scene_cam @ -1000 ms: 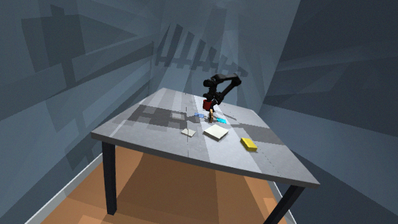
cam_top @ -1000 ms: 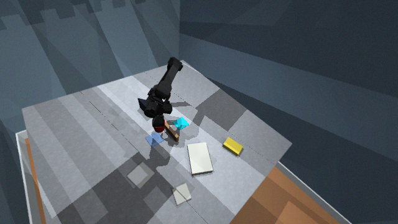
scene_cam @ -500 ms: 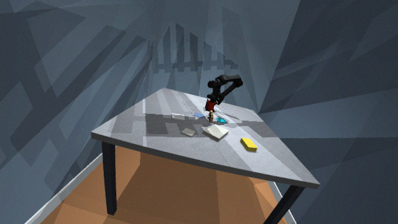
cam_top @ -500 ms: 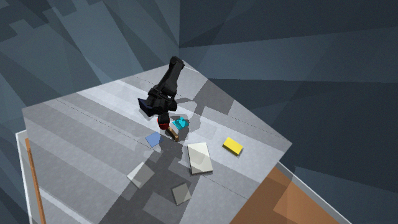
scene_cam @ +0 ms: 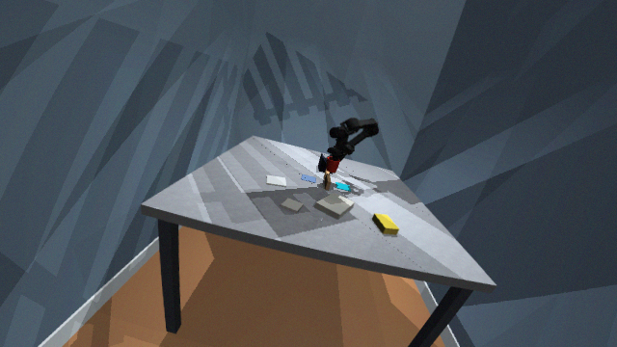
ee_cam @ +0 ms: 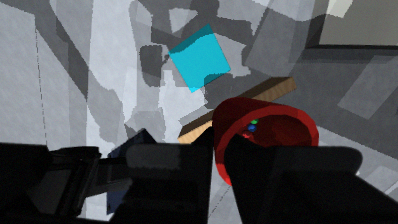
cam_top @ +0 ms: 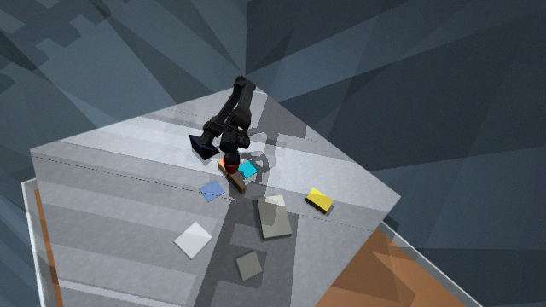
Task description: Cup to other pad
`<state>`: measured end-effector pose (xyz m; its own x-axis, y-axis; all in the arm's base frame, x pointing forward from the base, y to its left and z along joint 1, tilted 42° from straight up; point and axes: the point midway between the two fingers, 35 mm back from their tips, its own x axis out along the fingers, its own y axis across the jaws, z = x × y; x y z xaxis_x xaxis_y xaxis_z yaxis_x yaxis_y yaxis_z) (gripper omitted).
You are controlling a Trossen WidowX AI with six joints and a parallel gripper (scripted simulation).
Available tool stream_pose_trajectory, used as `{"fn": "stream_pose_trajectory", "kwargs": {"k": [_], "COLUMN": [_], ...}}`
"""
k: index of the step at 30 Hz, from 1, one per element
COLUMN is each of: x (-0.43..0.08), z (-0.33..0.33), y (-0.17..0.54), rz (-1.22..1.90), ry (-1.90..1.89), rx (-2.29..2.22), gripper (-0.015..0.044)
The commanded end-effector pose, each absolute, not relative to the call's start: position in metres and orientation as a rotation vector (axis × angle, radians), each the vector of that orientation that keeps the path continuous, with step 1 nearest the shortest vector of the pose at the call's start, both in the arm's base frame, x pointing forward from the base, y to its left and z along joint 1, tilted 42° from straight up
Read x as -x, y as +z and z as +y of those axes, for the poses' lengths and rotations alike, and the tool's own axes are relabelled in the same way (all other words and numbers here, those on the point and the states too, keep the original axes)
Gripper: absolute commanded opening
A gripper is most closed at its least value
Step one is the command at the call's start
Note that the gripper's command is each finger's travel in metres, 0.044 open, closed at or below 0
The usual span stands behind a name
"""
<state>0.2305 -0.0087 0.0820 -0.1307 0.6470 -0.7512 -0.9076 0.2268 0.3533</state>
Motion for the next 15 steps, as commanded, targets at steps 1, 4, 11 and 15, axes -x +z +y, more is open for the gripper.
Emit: {"fn": "stream_pose_trajectory", "kwargs": {"k": [1,4,11,15], "x": [-0.229,-0.228,-0.226,-0.224], "z": [-0.002,0.003,0.017,0.025], "y": [0.088,0.093,0.105,0.113], "rz": [1.017,1.017,1.017,1.017], "ry": [1.376,1.376,1.377,1.377], "rx": [0.326,0.325,0.325,0.324], "gripper": [0.0,0.0,0.0,0.0]}}
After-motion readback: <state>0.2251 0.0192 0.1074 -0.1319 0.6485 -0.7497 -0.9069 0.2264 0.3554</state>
